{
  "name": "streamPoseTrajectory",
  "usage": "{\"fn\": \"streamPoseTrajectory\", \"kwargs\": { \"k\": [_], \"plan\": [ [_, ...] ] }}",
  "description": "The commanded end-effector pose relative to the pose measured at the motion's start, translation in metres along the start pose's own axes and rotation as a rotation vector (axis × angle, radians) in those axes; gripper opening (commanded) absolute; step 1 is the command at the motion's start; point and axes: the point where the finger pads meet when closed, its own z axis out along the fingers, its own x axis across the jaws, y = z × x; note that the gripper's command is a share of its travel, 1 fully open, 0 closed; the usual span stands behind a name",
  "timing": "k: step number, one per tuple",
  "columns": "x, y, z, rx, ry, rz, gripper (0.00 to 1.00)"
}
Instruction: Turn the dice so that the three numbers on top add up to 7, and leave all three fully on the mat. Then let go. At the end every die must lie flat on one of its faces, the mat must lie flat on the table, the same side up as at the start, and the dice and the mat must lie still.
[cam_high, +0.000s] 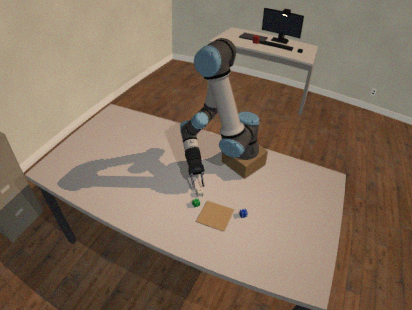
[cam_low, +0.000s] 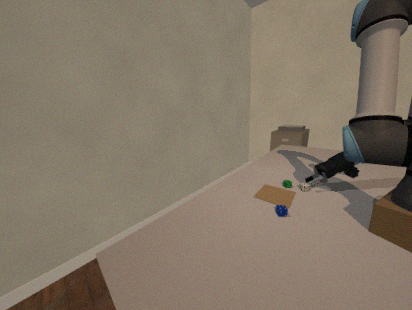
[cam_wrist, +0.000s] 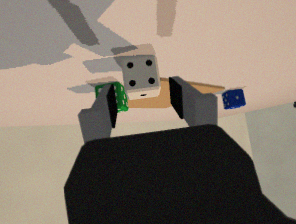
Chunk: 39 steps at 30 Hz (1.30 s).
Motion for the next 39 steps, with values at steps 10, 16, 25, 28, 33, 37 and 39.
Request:
{"fn": "streamPoseTrajectory", "kwargs": {
  "k": [10,16,25,28,33,37,39],
  "plan": [
    [0.001,0.006,-0.007,-0.001,0.001,0.000,0.87],
    [0.001,0.020,-0.015,-0.001,0.001,0.000,0.87],
    [0.001,0.041,-0.026,-0.001,0.001,0.000,0.87],
    [0.000,0.048,-0.029,-0.001,0.001,0.000,0.87],
    [0.001,0.053,-0.032,-0.001,0.001,0.000,0.87],
    [0.001,0.054,-0.033,-0.001,0.001,0.000,0.87],
    [0.001,0.054,-0.033,-0.001,0.001,0.000,0.87]
  ]
}}
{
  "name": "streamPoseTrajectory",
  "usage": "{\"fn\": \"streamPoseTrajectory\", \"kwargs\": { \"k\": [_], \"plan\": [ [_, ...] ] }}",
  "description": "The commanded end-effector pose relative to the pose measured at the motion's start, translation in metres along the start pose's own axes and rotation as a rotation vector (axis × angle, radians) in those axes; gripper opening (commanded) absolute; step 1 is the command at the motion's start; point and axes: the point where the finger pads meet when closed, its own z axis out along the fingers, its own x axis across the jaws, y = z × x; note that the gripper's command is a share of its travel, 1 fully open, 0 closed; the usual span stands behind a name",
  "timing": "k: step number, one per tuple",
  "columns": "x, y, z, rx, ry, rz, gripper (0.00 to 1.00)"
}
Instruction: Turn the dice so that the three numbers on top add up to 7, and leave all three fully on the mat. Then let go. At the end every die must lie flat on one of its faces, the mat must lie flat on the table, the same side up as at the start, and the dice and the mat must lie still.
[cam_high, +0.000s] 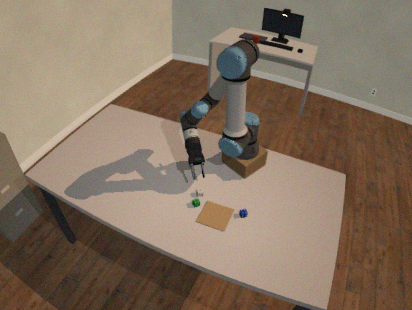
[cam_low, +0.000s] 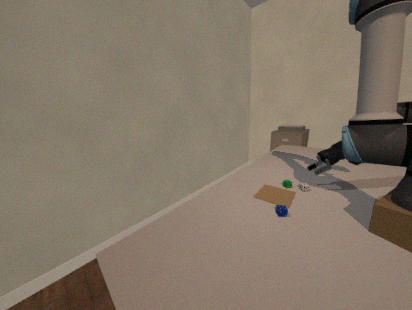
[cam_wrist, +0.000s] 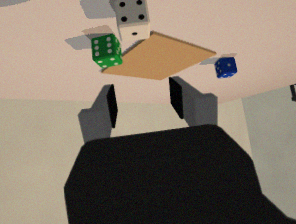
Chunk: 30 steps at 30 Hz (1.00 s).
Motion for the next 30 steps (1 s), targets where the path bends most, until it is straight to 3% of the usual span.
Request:
{"fn": "streamPoseTrajectory", "kwargs": {
  "k": [1,8,18,22,30],
  "plan": [
    [0.000,0.001,-0.001,0.000,0.000,0.000,0.87],
    [0.000,0.002,0.000,0.015,0.000,0.000,0.87],
    [0.000,0.004,0.001,0.084,-0.005,-0.001,0.87],
    [0.000,0.007,0.002,0.146,-0.008,-0.002,0.87],
    [0.001,0.016,0.008,0.348,0.005,0.001,0.87]
  ]
}}
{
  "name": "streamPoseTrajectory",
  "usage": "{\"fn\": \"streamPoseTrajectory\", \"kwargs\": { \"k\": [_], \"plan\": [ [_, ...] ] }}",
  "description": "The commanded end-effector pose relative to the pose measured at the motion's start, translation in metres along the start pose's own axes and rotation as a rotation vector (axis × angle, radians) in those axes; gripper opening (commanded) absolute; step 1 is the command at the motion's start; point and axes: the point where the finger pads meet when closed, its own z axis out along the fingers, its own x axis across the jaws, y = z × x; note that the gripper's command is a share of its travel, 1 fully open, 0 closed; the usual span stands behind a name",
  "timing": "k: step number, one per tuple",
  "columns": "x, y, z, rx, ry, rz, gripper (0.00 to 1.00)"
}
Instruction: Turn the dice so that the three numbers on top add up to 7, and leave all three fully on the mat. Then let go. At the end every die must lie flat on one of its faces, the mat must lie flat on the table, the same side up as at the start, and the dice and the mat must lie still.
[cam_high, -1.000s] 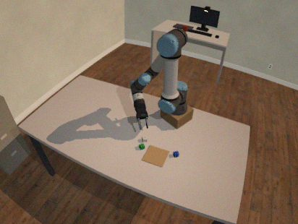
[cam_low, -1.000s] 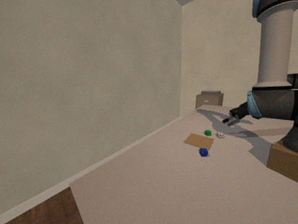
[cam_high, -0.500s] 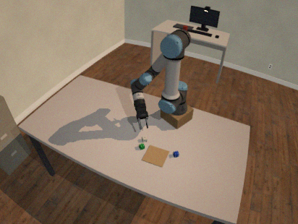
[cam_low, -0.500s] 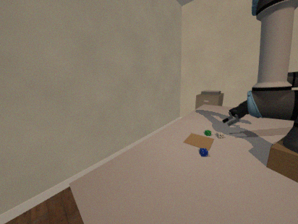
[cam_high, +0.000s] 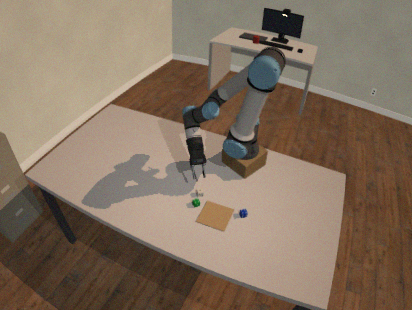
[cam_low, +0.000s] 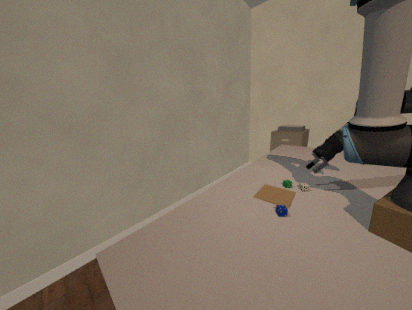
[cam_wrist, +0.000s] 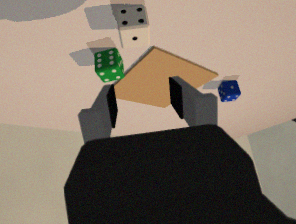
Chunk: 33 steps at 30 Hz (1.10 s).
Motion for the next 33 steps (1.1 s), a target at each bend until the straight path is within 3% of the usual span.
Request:
{"fn": "streamPoseTrajectory", "kwargs": {
  "k": [1,3,5,20,22,33],
  "plan": [
    [0.001,0.006,0.002,0.142,0.008,0.006,0.87],
    [0.001,0.009,0.003,0.198,0.008,0.005,0.87],
    [0.001,0.009,0.003,0.198,0.008,0.005,0.87],
    [0.000,0.028,0.009,0.580,0.006,0.004,0.87],
    [0.000,0.028,0.009,0.580,0.006,0.004,0.87],
    [0.000,0.037,0.012,0.771,0.011,0.006,0.87]
  ]
}}
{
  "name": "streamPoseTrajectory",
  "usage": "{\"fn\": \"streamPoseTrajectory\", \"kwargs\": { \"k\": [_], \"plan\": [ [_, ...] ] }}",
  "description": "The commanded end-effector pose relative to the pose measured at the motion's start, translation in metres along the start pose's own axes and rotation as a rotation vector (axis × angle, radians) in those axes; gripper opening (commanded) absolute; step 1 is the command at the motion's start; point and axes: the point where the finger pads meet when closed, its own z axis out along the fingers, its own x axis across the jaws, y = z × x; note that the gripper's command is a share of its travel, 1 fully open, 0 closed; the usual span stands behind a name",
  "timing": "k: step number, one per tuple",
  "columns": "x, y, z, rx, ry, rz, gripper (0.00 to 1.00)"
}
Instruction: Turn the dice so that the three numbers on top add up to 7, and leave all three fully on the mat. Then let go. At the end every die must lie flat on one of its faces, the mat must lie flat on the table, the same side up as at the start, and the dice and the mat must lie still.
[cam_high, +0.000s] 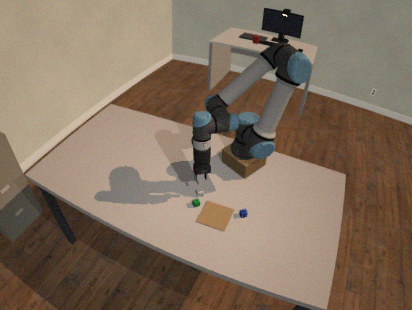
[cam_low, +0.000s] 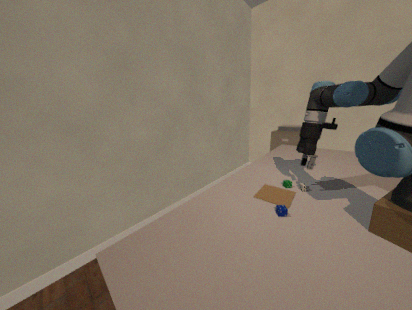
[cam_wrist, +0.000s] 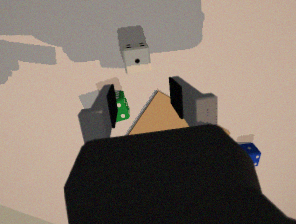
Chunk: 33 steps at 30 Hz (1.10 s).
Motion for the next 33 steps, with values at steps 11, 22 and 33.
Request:
{"fn": "streamPoseTrajectory", "kwargs": {
  "k": [11,22,33],
  "plan": [
    [0.0001,0.0059,-0.0023,0.142,0.005,0.004,0.87],
    [0.0000,0.0064,-0.0025,0.150,0.003,0.004,1.00],
    [0.0000,0.0064,-0.0025,0.150,0.003,0.005,1.00]
  ]
}}
